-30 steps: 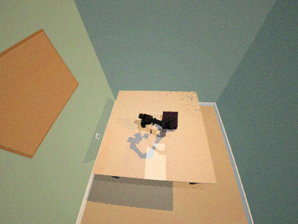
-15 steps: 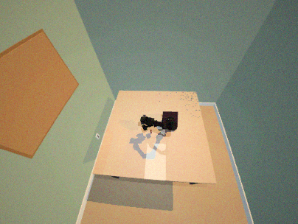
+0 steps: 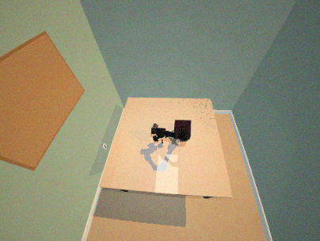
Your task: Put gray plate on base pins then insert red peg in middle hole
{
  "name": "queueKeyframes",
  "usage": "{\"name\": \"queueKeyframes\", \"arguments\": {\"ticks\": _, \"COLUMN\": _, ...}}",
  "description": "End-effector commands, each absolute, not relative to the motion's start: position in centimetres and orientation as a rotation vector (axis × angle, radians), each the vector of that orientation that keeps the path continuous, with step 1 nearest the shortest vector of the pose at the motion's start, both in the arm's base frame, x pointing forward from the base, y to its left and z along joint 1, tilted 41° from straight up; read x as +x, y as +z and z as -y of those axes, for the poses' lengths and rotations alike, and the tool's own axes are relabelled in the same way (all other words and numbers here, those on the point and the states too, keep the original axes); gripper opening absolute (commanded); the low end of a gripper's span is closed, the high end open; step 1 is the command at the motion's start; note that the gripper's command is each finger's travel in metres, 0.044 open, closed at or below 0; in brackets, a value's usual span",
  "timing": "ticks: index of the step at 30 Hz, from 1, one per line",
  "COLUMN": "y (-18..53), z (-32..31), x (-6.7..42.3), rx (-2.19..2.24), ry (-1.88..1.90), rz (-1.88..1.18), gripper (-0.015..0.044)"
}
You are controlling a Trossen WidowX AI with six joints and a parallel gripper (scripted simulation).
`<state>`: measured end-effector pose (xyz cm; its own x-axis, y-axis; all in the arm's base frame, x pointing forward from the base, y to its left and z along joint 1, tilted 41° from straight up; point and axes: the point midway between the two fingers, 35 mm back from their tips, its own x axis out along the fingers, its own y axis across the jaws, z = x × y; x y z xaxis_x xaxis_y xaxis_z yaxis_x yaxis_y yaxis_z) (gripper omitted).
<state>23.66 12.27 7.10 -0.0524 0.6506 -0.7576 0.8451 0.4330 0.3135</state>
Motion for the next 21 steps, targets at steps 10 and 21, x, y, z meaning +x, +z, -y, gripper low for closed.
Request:
{"name": "queueKeyframes", "arguments": {"ticks": 10, "y": 5.2, "z": -13.7, "x": 23.4, "rx": 1.295, "ry": -0.276, "rz": -1.784, "gripper": 0.0440}}
{"name": "queueKeyframes", "arguments": {"ticks": 21, "y": 4.0, "z": -15.0, "x": 23.1, "rx": 1.296, "ry": -0.274, "rz": -1.786, "gripper": 0.0440}}
